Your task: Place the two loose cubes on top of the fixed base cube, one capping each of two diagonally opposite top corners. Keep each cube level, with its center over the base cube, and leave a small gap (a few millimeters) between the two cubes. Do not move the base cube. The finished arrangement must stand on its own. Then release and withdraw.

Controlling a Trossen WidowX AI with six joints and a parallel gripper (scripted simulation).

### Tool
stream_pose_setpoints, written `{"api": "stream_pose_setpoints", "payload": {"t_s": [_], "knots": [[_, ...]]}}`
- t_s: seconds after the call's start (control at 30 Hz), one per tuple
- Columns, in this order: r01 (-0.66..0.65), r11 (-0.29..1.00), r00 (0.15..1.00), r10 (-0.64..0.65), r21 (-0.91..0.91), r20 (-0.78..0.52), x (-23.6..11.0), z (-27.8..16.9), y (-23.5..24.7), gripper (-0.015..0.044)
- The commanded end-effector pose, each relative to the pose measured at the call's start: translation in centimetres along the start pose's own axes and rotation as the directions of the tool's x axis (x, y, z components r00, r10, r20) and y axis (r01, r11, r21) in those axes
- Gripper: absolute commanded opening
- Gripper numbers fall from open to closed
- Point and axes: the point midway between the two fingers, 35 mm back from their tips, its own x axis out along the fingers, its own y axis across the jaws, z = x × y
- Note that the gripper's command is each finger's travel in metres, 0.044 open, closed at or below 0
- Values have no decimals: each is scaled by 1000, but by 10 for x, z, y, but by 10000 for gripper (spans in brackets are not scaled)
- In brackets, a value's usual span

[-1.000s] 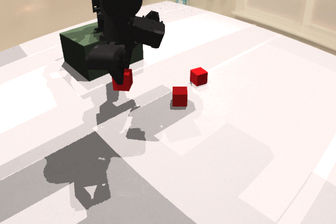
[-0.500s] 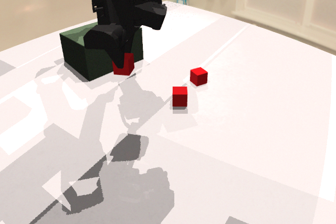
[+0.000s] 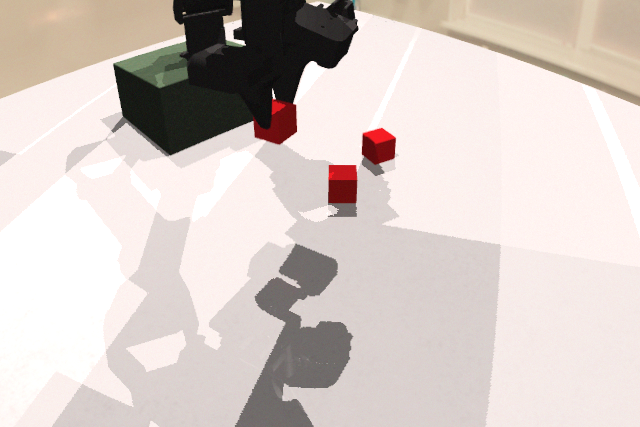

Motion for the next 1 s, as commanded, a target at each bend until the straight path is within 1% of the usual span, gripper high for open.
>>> {"api": "stream_pose_setpoints", "payload": {"t_s": [0.0, 0.23, 0.47, 0.7, 0.97], "knots": [[-3, 994, 1000, 3, 107, 3, 3, 7, 11, 105], [-5, 960, 1000, 4, 280, 4, 7, 18, 29, 105], [-8, 896, 1000, 6, 444, 5, 12, 27, 48, 105], [-10, 805, 1000, 8, 594, 6, 17, 35, 68, 105], [-12, 670, 1000, 10, 742, 6, 22, 42, 91, 105]]}}
